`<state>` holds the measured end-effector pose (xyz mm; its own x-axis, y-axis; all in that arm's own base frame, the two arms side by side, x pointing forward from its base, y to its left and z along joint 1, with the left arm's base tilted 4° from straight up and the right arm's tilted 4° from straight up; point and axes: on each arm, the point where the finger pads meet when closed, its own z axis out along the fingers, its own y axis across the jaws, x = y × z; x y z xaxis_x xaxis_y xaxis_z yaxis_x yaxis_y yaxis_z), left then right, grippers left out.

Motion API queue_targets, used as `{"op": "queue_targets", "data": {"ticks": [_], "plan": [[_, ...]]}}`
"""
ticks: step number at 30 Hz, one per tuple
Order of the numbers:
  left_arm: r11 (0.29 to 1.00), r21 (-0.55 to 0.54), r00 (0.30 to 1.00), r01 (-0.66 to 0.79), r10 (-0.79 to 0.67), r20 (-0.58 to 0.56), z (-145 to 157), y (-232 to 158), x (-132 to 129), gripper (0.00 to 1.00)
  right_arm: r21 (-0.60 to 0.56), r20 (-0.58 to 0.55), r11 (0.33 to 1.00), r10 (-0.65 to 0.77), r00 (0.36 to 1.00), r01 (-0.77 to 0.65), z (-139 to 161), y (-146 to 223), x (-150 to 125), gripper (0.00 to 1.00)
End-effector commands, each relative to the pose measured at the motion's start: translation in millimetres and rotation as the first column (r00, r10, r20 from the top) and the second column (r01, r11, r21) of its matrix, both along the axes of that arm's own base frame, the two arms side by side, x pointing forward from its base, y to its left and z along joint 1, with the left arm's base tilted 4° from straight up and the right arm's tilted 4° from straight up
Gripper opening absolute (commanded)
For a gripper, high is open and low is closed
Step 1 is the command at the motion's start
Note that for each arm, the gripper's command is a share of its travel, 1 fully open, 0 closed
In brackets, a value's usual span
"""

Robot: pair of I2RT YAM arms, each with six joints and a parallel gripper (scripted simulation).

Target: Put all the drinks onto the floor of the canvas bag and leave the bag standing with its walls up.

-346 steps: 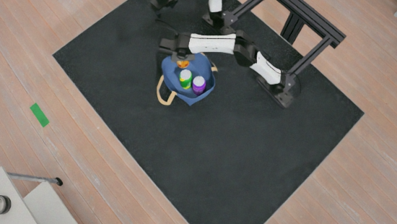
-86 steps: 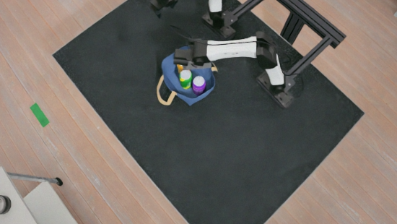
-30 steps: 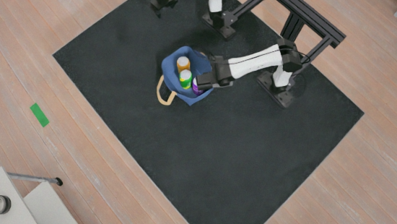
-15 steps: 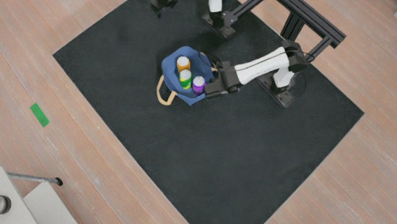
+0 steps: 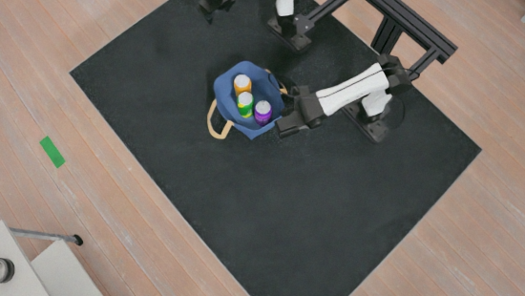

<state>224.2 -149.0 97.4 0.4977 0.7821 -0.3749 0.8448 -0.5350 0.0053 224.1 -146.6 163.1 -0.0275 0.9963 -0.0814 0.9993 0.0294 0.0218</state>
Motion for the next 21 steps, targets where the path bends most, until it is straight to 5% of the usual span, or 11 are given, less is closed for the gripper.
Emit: {"op": "queue_targets", "data": {"ticks": [1, 8, 12, 21], "plan": [[0.994, 0.001, 0.990, -0.110, 0.110, 0.083, 5.4, 2.8, 17.7, 0.86, -0.052, 0.093, 0.994, 0.097, 0.991, -0.092, 5.0, 0.9, 18.9, 0.86], [0.876, -0.093, 0.842, -0.473, 0.481, 0.243, 28.1, 12.1, 74.1, 0.86, -0.259, 0.261, 0.911, 0.387, 0.884, -0.322, 25.5, 4.2, 73.0, 0.86], [0.828, -0.138, 0.785, -0.543, 0.559, 0.267, 36.5, 13.2, 85.1, 0.86, -0.314, 0.288, 0.878, 0.451, 0.845, -0.361, 31.9, 6.4, 84.2, 0.86], [0.457, -0.434, 0.377, -0.776, 0.889, 0.262, 98.7, 45.9, 140.1, 0.86, -0.603, 0.338, 0.639, 0.747, 0.572, -0.477, 80.6, 38.6, 134.5, 0.86]]}}
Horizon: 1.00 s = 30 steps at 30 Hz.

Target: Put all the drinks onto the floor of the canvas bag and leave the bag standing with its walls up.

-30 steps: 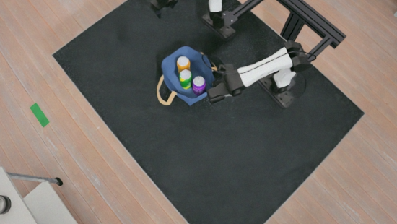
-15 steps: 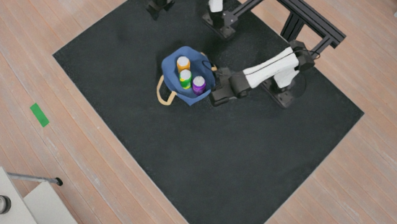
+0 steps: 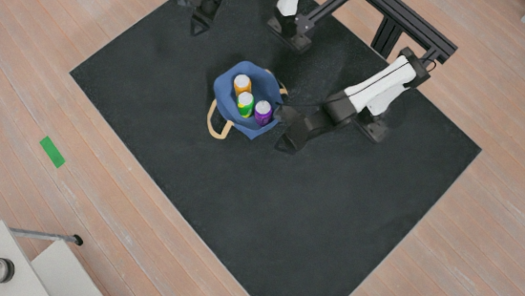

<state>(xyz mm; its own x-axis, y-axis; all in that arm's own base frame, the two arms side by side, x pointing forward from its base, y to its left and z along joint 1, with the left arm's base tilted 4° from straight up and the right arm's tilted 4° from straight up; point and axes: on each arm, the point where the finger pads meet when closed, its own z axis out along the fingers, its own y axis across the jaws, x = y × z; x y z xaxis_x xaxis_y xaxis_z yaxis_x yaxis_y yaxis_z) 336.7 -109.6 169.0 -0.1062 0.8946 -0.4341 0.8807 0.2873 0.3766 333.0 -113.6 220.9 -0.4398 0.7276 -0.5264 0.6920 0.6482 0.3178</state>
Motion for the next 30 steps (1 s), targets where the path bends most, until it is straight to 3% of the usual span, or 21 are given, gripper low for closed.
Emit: {"op": "queue_targets", "data": {"ticks": [1, 4, 6, 8, 13, 21, 23, 27, 30], "plan": [[0.957, -0.138, 0.949, -0.257, 0.277, 0.150, 35.5, 10.5, 32.3, 0.86, -0.151, 0.173, 0.976, 0.179, 0.969, -0.153, 29.4, 10.0, 30.1, 0.86], [0.895, -0.255, 0.887, -0.366, 0.419, 0.196, 61.2, 23.9, 44.3, 0.86, -0.246, 0.240, 0.943, 0.281, 0.929, -0.222, 49.0, 24.1, 41.4, 0.86], [0.895, -0.255, 0.887, -0.366, 0.419, 0.196, 61.2, 23.9, 44.3, 0.86, -0.246, 0.240, 0.943, 0.281, 0.929, -0.222, 49.0, 24.1, 41.4, 0.86], [0.844, -0.342, 0.839, -0.414, 0.499, 0.215, 80.0, 30.4, 49.8, 0.86, -0.310, 0.276, 0.918, 0.336, 0.901, -0.247, 61.7, 31.0, 47.4, 0.86], [0.664, -0.568, 0.686, -0.486, 0.693, 0.223, 132.9, 60.1, 58.9, 0.86, -0.478, 0.359, 0.827, 0.492, 0.793, -0.296, 102.0, 59.5, 56.5, 0.86], [0.317, -0.868, 0.480, -0.383, 0.871, 0.107, 212.5, 96.6, 50.8, 0.86, -0.715, 0.420, 0.653, 0.685, 0.595, -0.248, 164.5, 103.3, 54.0, 0.86], [0.317, -0.868, 0.480, -0.383, 0.871, 0.107, 212.5, 96.6, 50.8, 0.86, -0.715, 0.420, 0.653, 0.685, 0.595, -0.248, 164.5, 103.3, 54.0, 0.86], [0.216, -0.919, 0.432, -0.330, 0.900, 0.057, 230.1, 110.2, 42.1, 0.86, -0.760, 0.426, 0.614, 0.720, 0.549, -0.216, 178.5, 114.7, 47.0, 0.86], [0.219, -0.926, 0.420, -0.308, 0.904, 0.075, 242.2, 114.7, 37.4, 0.86, -0.758, 0.429, 0.613, 0.726, 0.538, -0.223, 179.3, 120.2, 44.6, 0.86]]}}
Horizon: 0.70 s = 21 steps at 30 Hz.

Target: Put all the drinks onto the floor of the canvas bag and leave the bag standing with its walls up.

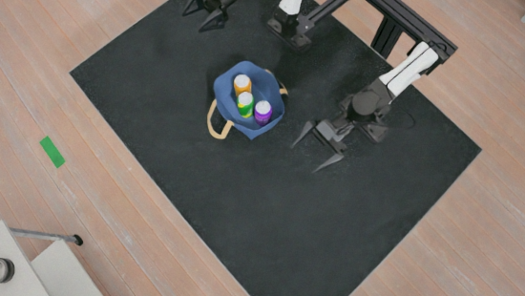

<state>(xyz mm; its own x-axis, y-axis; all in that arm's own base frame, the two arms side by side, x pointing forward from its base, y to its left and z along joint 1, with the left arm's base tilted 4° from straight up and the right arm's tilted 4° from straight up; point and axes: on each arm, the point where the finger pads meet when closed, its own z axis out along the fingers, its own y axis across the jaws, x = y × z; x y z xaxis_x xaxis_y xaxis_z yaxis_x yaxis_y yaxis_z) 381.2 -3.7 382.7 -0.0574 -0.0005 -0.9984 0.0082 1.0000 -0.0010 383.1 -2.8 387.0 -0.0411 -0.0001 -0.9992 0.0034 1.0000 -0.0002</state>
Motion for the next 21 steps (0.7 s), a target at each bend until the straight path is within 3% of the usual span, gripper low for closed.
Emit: {"op": "queue_targets", "data": {"ticks": [1, 4, 8, 12, 21], "plan": [[0.999, -0.038, 0.994, -0.034, 0.038, 0.106, 34.5, 6.0, -3.7, 0.86, -0.024, 0.070, 1.000, 0.016, 0.997, -0.015, 18.3, 5.4, -6.2, 0.86], [0.999, 0.005, 0.989, -0.040, 0.039, 0.140, 48.1, 9.0, -11.8, 0.86, 0.009, 0.116, 1.000, 0.009, 0.993, -0.010, 42.0, 5.5, -11.4, 0.86], [1.000, 0.009, 0.994, -0.014, 0.013, 0.107, 36.7, 4.6, -0.8, 0.86, 0.010, 0.037, 1.000, 0.010, 0.999, -0.010, 15.4, 6.3, -1.2, 0.86], [1.000, 0.009, 0.990, -0.006, 0.004, 0.138, 48.6, 1.9, -9.8, 0.86, 0.010, 0.062, 1.000, -0.015, 0.998, 0.014, 25.5, -2.8, -7.3, 0.86], [1.000, 0.005, 0.996, -0.003, 0.003, 0.092, 35.1, 3.8, -4.2, 0.86, 0.005, 0.066, 1.000, 0.000, 0.998, 0.000, 28.1, 3.5, -10.4, 0.86]]}}
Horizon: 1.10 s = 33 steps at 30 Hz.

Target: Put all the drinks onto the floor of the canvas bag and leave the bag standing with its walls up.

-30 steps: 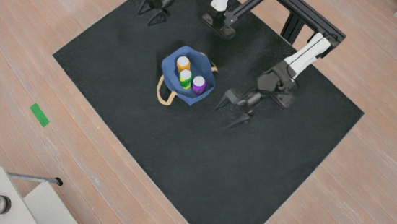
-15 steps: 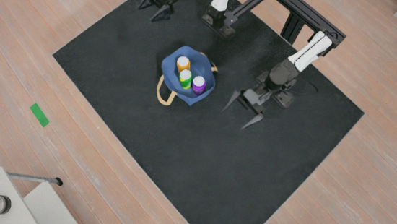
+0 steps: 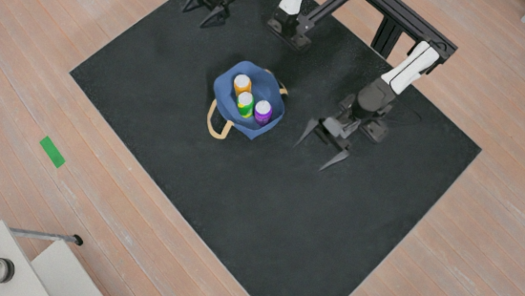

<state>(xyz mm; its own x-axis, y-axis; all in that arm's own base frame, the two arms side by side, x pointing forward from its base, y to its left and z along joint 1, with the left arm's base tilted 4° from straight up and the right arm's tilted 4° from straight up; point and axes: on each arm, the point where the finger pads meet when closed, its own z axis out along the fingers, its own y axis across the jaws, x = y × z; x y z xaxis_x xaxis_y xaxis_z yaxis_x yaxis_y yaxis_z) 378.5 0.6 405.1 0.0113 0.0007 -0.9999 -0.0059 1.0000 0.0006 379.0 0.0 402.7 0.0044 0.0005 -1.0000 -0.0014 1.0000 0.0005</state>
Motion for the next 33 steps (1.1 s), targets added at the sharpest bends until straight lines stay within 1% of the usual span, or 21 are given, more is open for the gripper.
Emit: {"op": "queue_targets", "data": {"ticks": [1, 6, 7, 8, 10, 13, 20, 23, 24, 26, 29, 30, 33], "plan": [[1.000, 0.003, 1.000, 0.014, -0.014, 0.022, 12.4, -1.5, -0.9, 0.86, 0.004, 0.014, 1.000, -0.003, 1.000, 0.003, 10.6, 1.2, -3.9, 0.86], [1.000, 0.002, 1.000, 0.018, -0.018, 0.020, 11.6, -2.8, 0.7, 0.86, 0.003, 0.019, 1.000, 0.001, 1.000, -0.001, 13.3, 2.8, -4.2, 0.86], [1.000, 0.001, 1.000, 0.020, -0.020, 0.014, 6.9, -3.3, -0.5, 0.86, 0.001, 0.002, 1.000, -0.001, 1.000, 0.001, 5.4, 1.1, -2.8, 0.86], [1.000, 0.000, 1.000, 0.017, -0.017, 0.008, 6.1, -2.1, 2.4, 0.86, 0.002, 0.023, 1.000, 0.003, 1.000, -0.003, 15.5, 3.6, -4.5, 0.86], [1.000, -0.001, 1.000, 0.015, -0.015, 0.001, 4.0, -1.4, 1.3, 0.86, 0.001, 0.008, 1.000, -0.008, 1.000, 0.008, 8.5, -0.5, -3.5, 0.86], [1.000, -0.002, 1.000, 0.020, -0.020, 0.009, 4.2, -3.1, 2.1, 0.86, 0.000, 0.010, 1.000, -0.008, 1.000, 0.008, 9.6, -0.6, -3.7, 0.86], [1.000, -0.007, 1.000, 0.015, -0.015, -0.019, -7.3, -1.9, 4.9, 0.86, -0.002, 0.015, 1.000, -0.008, 1.000, 0.008, 11.9, -0.5, -4.2, 0.86], [1.000, -0.007, 1.000, 0.015, -0.015, -0.015, -6.0, -1.8, 3.1, 0.86, -0.003, 0.015, 1.000, -0.008, 1.000, 0.008, 12.3, -0.4, -4.2, 0.86], [1.000, -0.003, 1.000, 0.012, -0.012, 0.002, 0.9, -1.6, 0.2, 0.86, -0.003, 0.015, 1.000, -0.008, 1.000, 0.008, 12.3, -0.4, -4.2, 0.86], [1.000, -0.007, 1.000, 0.013, -0.013, -0.013, -6.9, -1.3, 2.7, 0.86, -0.004, 0.017, 1.000, -0.008, 1.000, 0.008, 13.4, -0.4, -4.4, 0.86], [1.000, -0.007, 1.000, 0.012, -0.012, -0.005, -3.0, -0.9, 2.1, 0.86, -0.005, 0.020, 1.000, -0.007, 1.000, 0.007, 14.4, -0.3, -4.7, 0.86], [1.000, -0.007, 1.000, 0.011, -0.011, -0.006, -3.6, -0.7, 2.2, 0.86, -0.005, 0.011, 1.000, -0.007, 1.000, 0.007, 10.0, -0.3, -4.0, 0.86], [1.000, -0.007, 1.000, 0.009, -0.010, -0.008, -4.9, -0.3, 2.2, 0.86, -0.006, 0.009, 1.000, -0.007, 1.000, 0.007, 9.1, -0.2, -3.9, 0.86]]}}
